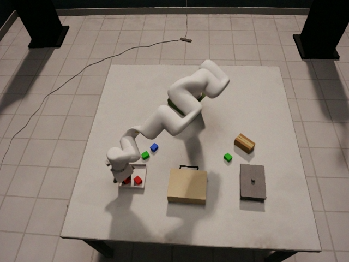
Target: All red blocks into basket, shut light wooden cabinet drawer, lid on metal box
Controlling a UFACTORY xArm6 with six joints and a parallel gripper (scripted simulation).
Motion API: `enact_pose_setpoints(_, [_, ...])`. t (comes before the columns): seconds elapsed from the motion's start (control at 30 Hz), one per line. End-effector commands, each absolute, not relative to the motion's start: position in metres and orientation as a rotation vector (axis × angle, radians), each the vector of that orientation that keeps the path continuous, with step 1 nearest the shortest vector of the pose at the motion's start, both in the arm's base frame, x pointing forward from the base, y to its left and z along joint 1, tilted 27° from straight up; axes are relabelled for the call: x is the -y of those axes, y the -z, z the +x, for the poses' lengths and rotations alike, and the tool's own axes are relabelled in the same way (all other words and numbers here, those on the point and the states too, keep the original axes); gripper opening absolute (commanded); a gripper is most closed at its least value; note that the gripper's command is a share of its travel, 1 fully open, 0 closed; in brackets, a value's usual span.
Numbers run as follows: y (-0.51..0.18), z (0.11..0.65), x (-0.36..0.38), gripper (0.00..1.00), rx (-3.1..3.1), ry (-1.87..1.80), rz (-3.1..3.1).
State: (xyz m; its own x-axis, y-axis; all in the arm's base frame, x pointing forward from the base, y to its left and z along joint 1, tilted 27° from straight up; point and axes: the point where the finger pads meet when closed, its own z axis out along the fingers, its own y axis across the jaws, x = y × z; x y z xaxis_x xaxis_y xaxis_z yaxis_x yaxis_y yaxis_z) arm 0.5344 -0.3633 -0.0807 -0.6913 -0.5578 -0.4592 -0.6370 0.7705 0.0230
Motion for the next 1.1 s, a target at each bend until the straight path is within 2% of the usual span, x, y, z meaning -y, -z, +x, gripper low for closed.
enact_pose_setpoints(0.0, [0.081,0.5364,0.3645,0.0,-2.531,-0.244,-0.902])
enact_pose_setpoints(1.07, [0.0856,0.5381,0.3629,0.0,-2.531,-0.244,-0.902])
